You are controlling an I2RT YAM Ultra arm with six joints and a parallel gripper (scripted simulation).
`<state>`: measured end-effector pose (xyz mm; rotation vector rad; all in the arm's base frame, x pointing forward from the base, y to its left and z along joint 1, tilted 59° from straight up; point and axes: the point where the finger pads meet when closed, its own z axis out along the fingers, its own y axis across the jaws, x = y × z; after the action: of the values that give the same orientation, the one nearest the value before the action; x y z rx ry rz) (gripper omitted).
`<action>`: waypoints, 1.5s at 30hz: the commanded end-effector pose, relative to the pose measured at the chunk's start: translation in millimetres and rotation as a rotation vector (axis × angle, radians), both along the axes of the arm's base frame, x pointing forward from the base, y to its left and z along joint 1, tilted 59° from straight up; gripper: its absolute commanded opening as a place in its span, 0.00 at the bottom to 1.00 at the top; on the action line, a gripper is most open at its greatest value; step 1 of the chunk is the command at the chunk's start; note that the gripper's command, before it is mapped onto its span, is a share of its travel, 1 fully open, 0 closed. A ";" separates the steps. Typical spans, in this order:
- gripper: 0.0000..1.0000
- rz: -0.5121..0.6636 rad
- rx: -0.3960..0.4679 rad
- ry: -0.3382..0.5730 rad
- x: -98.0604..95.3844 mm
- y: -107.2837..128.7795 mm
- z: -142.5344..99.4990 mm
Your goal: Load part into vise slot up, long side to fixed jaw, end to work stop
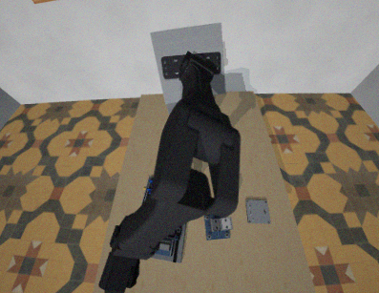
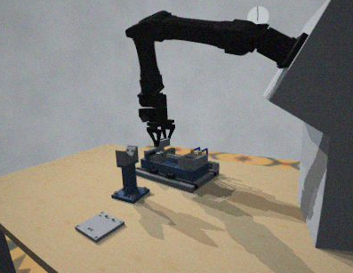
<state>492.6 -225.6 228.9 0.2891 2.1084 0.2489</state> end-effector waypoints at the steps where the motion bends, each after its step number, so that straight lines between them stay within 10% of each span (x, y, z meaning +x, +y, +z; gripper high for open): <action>1: 0.00 -0.015 -0.020 -0.033 2.8 -6.1 18.3; 45: 0.00 -0.017 -0.016 -0.029 3.8 -8.9 14.0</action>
<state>492.9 -225.3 229.1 0.2897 2.1079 0.2489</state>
